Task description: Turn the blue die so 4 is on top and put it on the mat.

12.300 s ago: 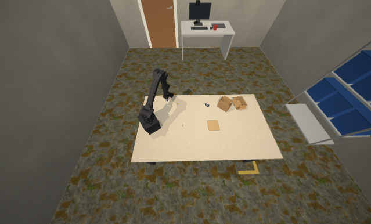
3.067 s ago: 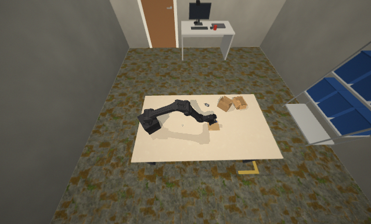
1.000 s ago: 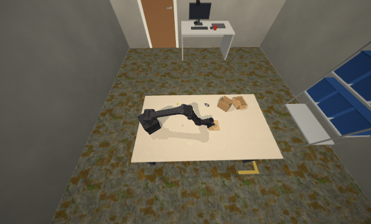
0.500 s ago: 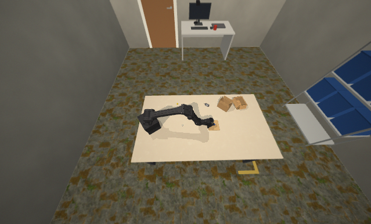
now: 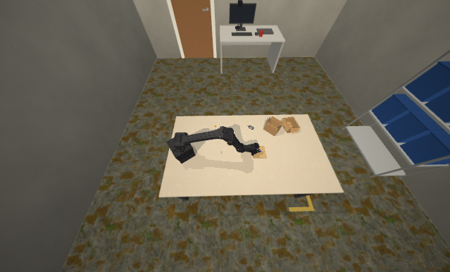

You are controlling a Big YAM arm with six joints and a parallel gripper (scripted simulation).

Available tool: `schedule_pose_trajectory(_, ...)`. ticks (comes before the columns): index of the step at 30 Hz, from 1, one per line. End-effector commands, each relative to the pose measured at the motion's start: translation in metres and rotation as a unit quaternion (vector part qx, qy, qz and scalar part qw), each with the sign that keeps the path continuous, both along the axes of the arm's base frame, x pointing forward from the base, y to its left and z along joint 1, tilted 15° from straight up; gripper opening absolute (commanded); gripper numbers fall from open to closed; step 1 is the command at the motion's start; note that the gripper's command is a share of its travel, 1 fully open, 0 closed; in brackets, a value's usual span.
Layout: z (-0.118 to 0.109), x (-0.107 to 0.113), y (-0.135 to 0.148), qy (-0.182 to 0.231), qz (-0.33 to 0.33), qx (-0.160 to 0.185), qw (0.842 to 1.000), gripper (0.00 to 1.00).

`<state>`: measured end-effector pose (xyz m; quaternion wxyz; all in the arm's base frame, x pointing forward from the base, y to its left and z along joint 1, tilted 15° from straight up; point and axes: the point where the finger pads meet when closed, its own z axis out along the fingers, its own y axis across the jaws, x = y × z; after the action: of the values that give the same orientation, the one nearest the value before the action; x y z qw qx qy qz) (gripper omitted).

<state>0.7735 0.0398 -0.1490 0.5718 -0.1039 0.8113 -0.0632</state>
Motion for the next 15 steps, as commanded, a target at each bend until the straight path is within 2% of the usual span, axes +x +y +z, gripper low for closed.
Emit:
schedule_pose_trajectory(1, -0.0030, 0.0120, -0.0071, -0.014, -0.001, -0.006, 1.000, 0.11)
schedule_pose_trajectory(15, -0.0113, 0.0130, -0.0097, -0.014, -0.002, -0.006, 1.000, 0.11)
